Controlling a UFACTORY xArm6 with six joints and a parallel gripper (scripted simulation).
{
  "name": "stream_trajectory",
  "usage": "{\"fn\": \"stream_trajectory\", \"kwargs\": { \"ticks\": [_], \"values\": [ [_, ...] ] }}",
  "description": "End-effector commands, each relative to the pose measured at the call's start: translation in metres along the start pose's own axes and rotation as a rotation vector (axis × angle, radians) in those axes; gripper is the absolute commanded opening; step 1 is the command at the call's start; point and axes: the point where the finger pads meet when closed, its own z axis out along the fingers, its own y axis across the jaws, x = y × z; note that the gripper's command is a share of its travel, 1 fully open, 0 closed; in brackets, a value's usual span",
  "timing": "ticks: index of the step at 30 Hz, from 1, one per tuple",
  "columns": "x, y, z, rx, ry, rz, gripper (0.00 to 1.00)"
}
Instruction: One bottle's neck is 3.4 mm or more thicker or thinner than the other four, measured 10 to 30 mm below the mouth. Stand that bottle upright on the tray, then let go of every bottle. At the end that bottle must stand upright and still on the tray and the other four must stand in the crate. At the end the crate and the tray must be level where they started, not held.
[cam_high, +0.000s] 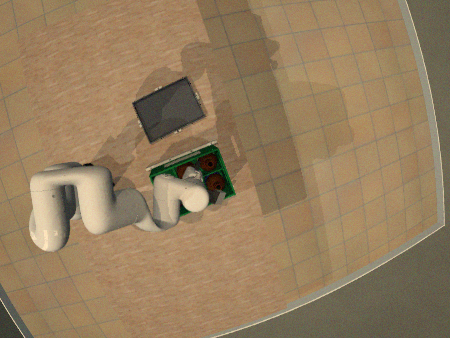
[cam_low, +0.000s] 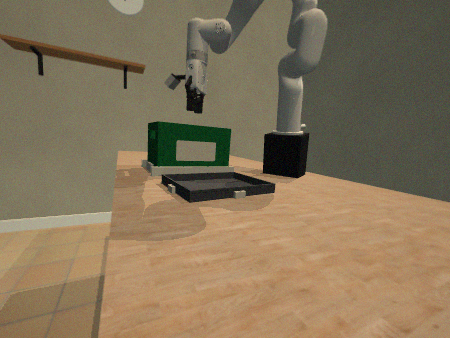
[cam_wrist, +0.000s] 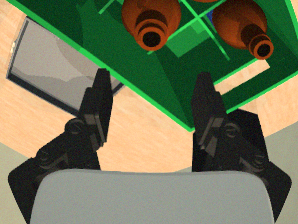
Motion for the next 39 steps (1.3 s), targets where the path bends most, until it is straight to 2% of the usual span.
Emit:
{"fn": "stream_trajectory", "kwargs": {
  "ticks": [1, 39],
  "values": [
    [0.001, -0.001, 0.000, 0.002, 0.003, 0.000, 0.65],
    [0.002, -0.001, 0.037, 0.002, 0.003, 0.000, 0.65]
  ]
}}
